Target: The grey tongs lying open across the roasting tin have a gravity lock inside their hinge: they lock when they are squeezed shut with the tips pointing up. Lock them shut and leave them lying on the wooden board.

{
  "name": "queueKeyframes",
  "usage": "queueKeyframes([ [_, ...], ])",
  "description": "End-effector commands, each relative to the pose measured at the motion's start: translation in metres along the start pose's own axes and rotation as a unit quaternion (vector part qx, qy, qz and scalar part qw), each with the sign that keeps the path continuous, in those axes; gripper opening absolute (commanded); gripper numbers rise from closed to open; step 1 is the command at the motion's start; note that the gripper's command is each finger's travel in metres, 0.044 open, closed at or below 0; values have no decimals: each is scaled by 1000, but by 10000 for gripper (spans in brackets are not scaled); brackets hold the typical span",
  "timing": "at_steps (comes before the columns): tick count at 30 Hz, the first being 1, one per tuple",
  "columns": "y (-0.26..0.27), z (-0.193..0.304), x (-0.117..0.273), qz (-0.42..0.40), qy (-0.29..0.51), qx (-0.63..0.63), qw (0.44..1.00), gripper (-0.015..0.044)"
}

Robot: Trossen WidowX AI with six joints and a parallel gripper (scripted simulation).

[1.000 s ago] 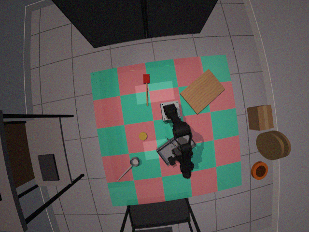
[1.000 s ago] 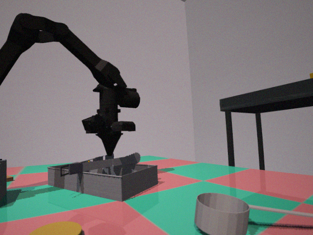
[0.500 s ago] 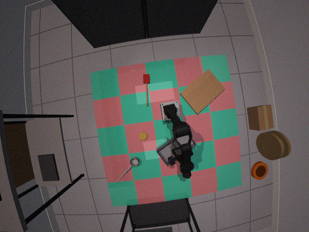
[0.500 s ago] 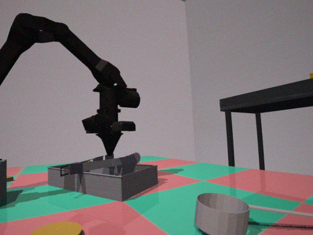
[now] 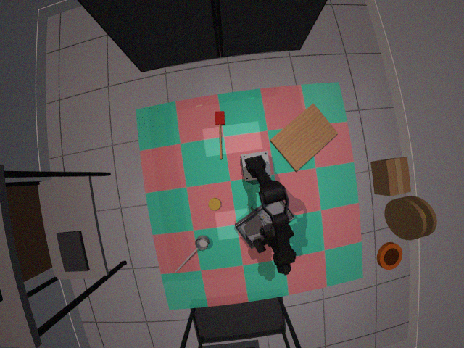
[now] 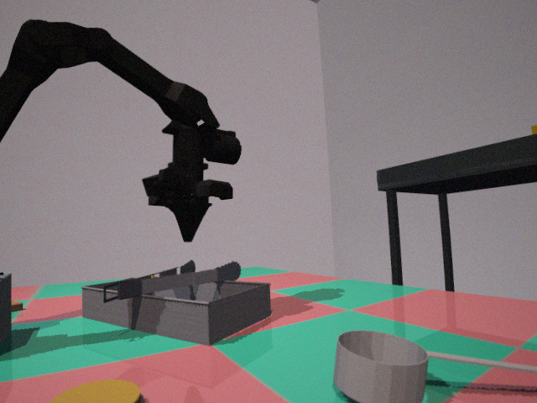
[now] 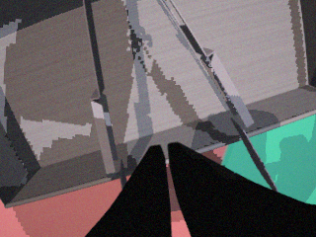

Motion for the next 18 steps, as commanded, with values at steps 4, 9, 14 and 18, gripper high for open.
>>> queueKeyframes([
  [4, 0, 0, 32, -6, 11, -1, 1000, 191],
  [9, 0, 0, 40, -11, 22, -1, 1000, 323],
  [14, 0, -1, 36, -9, 17, 2, 1000, 440],
  [18, -2, -11, 22, -7, 13, 41, 999, 440],
])
Point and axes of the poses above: the point midway between the two fingers, 35 mm back from their tips, its own x axis back along the fingers, its own y axis across the jaws, z = x × y, the point moved 5 cm from there along x, back along the fingers, and after that the axes turned 14 degrees about x, right-handed, at the moved point
